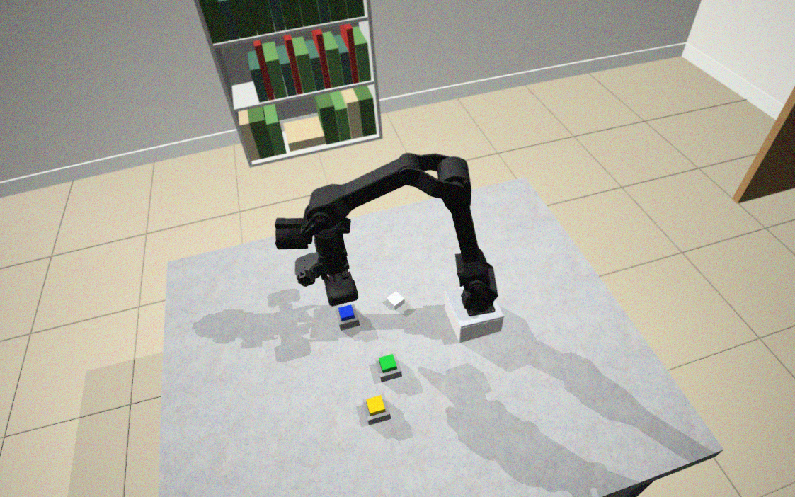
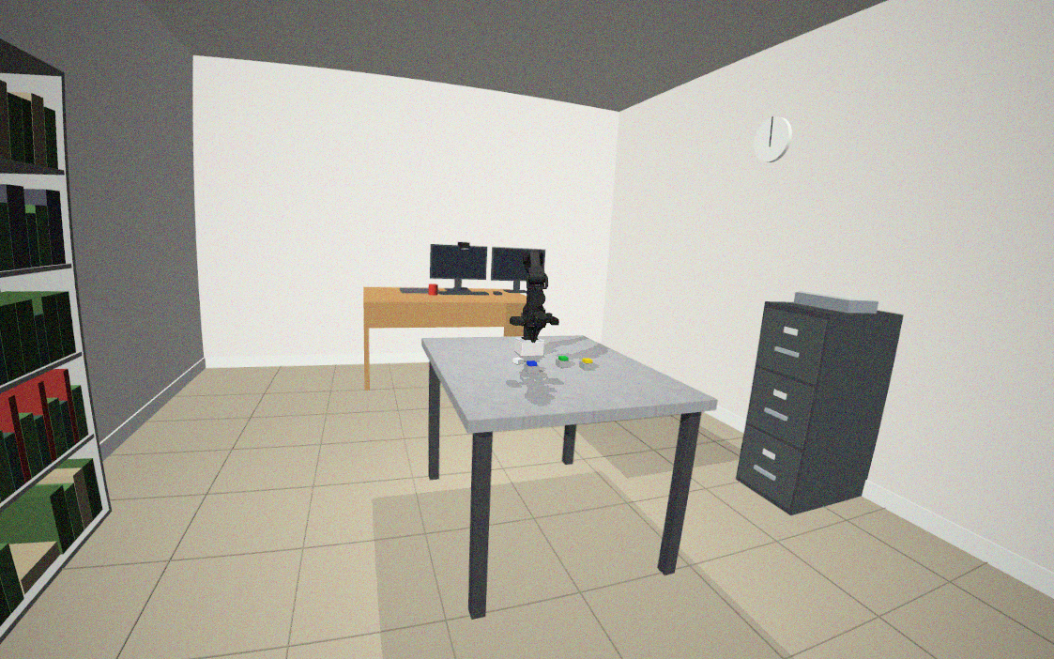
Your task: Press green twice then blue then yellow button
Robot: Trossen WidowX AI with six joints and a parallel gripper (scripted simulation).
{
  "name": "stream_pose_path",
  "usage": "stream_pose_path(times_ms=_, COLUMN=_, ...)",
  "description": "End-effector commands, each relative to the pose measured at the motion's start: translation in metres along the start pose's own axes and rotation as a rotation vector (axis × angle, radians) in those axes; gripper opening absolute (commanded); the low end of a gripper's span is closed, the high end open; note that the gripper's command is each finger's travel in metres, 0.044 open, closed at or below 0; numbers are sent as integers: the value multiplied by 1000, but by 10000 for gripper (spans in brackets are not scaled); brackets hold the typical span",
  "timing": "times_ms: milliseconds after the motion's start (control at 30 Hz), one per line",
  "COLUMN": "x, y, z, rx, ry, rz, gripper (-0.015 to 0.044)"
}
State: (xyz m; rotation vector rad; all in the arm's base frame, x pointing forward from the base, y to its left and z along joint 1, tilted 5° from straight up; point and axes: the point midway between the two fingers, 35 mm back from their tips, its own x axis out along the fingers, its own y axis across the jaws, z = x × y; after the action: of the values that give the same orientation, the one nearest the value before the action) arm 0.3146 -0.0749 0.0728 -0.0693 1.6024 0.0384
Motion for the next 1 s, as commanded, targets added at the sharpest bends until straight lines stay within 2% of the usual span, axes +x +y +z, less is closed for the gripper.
stream_pose_path(times_ms=0, x=-9, y=0, z=-2, rx=3, ry=12, rz=0, gripper=20)
stream_pose_path(times_ms=100, x=-10, y=22, z=4, rx=4, ry=13, rz=0, gripper=20)
stream_pose_path(times_ms=300, x=-10, y=115, z=16, rx=7, ry=16, rz=-1, gripper=20)
stream_pose_path(times_ms=567, x=-13, y=241, z=-6, rx=2, ry=12, rz=24, gripper=20)
stream_pose_path(times_ms=833, x=-11, y=254, z=-11, rx=2, ry=13, rz=27, gripper=20)
stream_pose_path(times_ms=967, x=39, y=255, z=-11, rx=2, ry=13, rz=27, gripper=20)
